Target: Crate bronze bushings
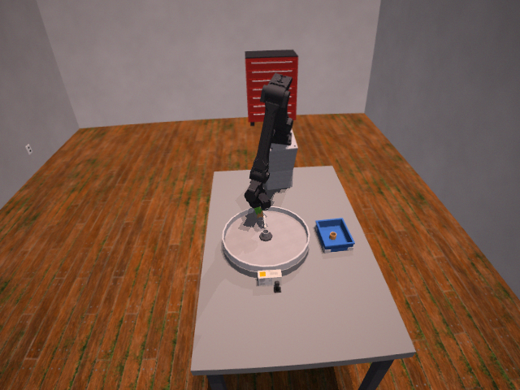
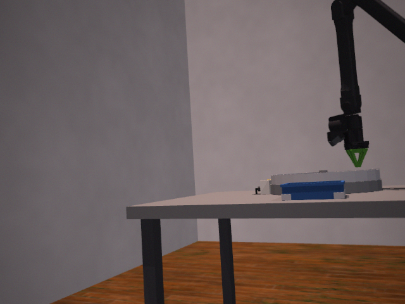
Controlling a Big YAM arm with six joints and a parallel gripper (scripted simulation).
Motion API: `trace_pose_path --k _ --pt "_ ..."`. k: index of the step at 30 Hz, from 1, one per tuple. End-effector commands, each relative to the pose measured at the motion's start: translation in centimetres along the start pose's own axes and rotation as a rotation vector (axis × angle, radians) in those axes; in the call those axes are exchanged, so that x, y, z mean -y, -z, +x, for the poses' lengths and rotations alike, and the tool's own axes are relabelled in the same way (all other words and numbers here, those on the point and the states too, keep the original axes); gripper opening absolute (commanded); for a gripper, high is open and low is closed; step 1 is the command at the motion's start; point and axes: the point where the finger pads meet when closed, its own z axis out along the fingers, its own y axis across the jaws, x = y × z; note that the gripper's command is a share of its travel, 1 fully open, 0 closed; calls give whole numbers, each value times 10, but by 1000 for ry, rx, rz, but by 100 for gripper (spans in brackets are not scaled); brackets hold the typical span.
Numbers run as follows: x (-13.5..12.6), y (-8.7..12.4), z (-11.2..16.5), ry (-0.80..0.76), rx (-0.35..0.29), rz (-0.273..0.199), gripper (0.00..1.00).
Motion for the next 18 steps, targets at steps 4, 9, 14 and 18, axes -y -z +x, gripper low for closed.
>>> trace_pose_path --k 4,9,14,18 --pt "8 1 3 -4 6 11 13" --pt "8 1 3 -4 6 11 13" --pt "11 -3 1 -5 11 16 13" --pt "10 -8 -2 -4 12 15 13"
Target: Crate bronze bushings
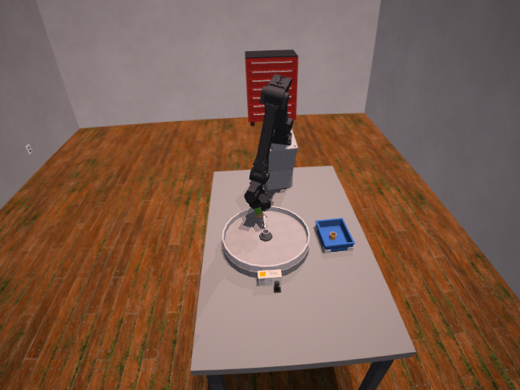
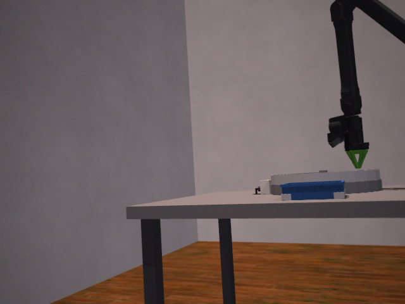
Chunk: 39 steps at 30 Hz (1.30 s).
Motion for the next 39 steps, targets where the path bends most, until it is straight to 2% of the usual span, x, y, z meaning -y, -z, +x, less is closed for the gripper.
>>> trace_pose_path --k 1,3,5,39 --pt "9 -5 -3 -4 12 14 13" --pt "4 -6 2 -7 0 2 13" --pt "7 3 -4 -3 15 16 13" --pt "9 3 -6 -2 17 18 13"
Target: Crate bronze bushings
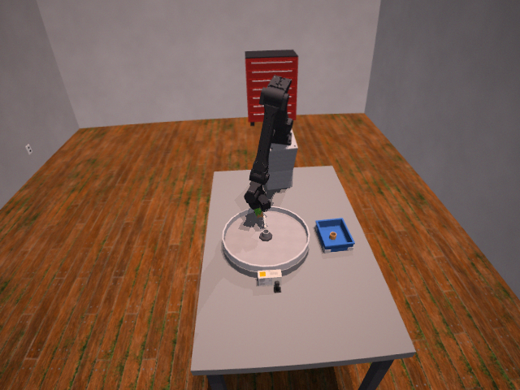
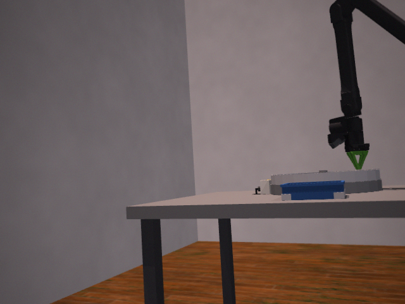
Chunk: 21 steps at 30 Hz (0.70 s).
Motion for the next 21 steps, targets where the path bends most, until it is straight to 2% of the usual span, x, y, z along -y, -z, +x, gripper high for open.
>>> trace_pose_path --k 1,6,21 --pt "9 8 -9 -1 20 20 13" --pt "8 10 -16 1 27 24 13" --pt "6 8 -13 0 20 17 13"
